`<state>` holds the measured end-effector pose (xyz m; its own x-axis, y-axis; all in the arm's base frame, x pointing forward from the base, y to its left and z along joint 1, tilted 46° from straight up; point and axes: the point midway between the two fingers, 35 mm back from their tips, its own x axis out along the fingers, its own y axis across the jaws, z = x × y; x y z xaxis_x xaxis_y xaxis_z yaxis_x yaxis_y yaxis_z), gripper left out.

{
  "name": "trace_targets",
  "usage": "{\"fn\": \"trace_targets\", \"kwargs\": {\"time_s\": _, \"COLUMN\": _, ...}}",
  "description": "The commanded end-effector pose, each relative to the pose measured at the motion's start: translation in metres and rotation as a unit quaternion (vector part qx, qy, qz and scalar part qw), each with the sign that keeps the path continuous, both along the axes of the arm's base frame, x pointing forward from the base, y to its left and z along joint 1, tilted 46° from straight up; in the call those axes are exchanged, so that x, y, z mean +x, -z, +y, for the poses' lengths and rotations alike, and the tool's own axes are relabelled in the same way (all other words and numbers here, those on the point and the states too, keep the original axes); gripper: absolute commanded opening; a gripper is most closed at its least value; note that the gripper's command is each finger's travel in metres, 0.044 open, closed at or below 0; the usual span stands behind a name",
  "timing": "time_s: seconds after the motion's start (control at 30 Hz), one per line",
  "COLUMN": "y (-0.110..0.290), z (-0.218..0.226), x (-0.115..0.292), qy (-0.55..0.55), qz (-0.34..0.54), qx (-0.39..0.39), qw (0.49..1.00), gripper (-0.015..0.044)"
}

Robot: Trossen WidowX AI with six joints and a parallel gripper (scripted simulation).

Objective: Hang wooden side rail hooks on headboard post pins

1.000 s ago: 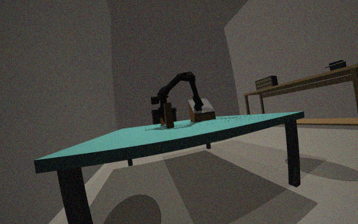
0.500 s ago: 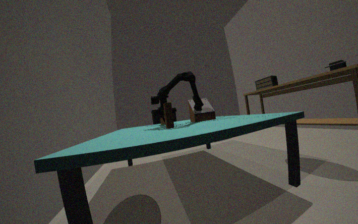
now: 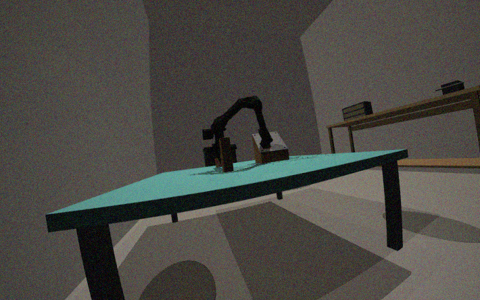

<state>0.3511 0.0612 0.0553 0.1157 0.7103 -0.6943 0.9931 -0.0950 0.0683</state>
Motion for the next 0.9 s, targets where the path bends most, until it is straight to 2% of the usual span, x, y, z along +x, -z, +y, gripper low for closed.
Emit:
{"fn": "trace_targets", "kwargs": {"time_s": 0.0, "y": -0.0027, "z": -0.002, "x": 0.0012, "qy": 0.005, "qz": -0.003, "qx": -0.001, "qw": 1.0, "gripper": 0.0}}
{"fn": "trace_targets", "kwargs": {"time_s": 0.87, "y": -0.0048, "z": -0.0002, "x": 0.0015, "qy": 0.005, "qz": -0.003, "qx": -0.001, "qw": 1.0, "gripper": 0.0}}
